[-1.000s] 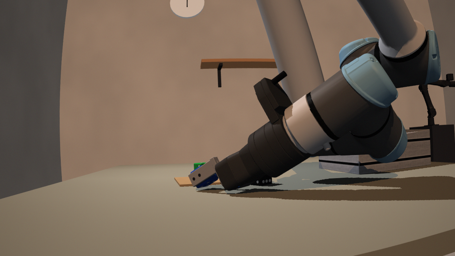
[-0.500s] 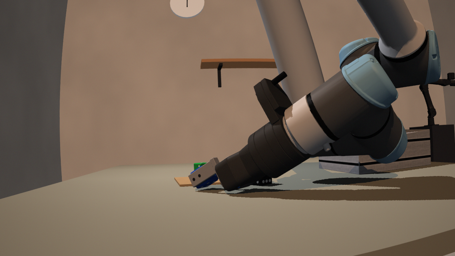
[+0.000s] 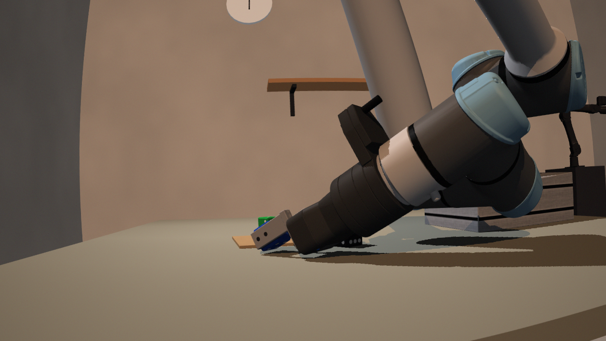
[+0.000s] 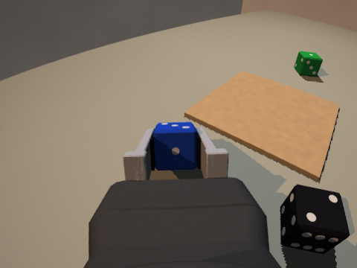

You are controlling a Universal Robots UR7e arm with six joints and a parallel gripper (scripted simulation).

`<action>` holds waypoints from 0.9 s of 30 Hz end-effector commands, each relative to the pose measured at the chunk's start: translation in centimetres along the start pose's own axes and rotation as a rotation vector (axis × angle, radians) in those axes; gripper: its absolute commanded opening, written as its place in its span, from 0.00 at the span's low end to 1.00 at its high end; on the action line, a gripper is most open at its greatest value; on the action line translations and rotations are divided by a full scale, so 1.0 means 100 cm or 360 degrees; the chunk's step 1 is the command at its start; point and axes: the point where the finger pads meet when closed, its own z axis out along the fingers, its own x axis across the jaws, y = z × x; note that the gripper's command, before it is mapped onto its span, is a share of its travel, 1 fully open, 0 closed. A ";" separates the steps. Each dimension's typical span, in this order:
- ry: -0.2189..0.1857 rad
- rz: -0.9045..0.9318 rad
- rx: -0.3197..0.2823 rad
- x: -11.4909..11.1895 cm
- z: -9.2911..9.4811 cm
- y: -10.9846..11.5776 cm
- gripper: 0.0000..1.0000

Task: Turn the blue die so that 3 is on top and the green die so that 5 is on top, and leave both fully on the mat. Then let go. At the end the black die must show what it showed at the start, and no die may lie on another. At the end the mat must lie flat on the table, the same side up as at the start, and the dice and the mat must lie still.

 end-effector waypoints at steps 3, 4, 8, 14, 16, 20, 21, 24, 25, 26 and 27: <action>-0.0001 0.0002 0.0001 0.000 0.000 0.000 0.57; -0.0001 0.0002 0.0001 0.000 0.000 0.000 0.57; -0.0001 0.0002 0.0001 0.000 0.000 0.000 0.63; -0.0001 0.0002 0.0001 0.000 0.000 0.000 0.75; -0.0001 0.0002 0.0001 0.000 0.000 0.000 0.75; -0.0001 0.0002 0.0001 0.000 0.000 0.000 0.81; -0.0001 0.0002 0.0001 0.000 0.000 0.000 0.81; -0.0001 0.0002 0.0001 0.000 0.000 0.000 0.87; -0.0001 0.0002 0.0001 0.000 0.000 0.000 0.87; -0.0001 0.0002 0.0001 0.000 0.000 0.000 0.87; -0.0001 0.0002 0.0001 0.000 0.000 0.000 0.87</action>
